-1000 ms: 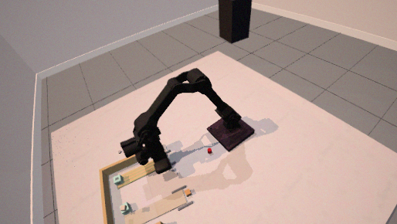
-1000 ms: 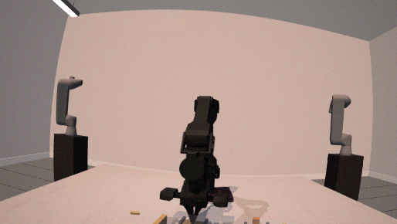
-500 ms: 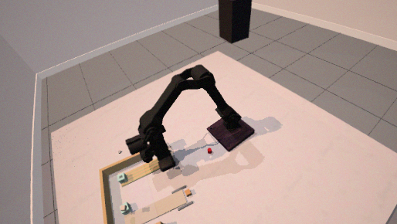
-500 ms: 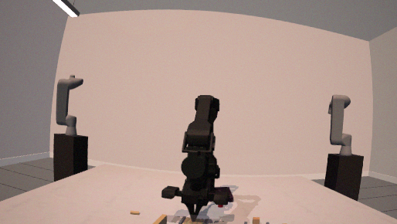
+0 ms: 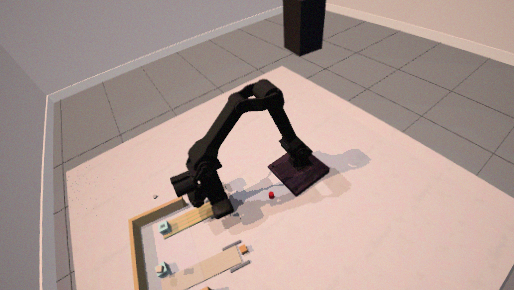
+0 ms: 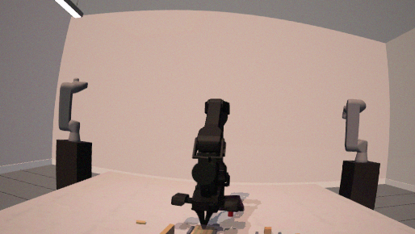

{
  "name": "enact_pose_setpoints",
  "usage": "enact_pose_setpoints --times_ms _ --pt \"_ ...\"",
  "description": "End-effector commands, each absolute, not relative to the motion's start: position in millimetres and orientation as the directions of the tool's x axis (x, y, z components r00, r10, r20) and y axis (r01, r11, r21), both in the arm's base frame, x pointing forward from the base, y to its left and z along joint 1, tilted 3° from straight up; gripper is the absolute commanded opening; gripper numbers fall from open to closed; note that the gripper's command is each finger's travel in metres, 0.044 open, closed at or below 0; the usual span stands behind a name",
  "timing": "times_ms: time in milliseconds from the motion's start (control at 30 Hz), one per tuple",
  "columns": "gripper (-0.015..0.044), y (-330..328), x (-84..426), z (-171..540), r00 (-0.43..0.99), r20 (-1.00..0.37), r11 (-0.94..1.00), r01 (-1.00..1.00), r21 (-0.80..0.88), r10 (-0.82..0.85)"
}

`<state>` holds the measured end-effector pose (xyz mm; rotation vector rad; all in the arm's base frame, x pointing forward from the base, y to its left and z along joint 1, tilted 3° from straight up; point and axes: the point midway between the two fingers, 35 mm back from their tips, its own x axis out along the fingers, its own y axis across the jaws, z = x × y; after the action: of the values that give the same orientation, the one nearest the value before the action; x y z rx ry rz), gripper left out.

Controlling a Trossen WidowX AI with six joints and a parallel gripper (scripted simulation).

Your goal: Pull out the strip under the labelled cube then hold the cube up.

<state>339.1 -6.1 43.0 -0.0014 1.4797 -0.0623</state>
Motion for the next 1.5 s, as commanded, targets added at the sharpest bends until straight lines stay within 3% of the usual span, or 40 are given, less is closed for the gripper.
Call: enact_pose_setpoints --times_ms 0,1467 --pt "0.0 -5.2 329.1 37.9 0.073 -0.997 0.999 0.04 -0.037 -0.039" --pt "0.0 -1.8 261.4 31.1 0.066 -0.997 0.999 0.04 -0.036 -0.039"
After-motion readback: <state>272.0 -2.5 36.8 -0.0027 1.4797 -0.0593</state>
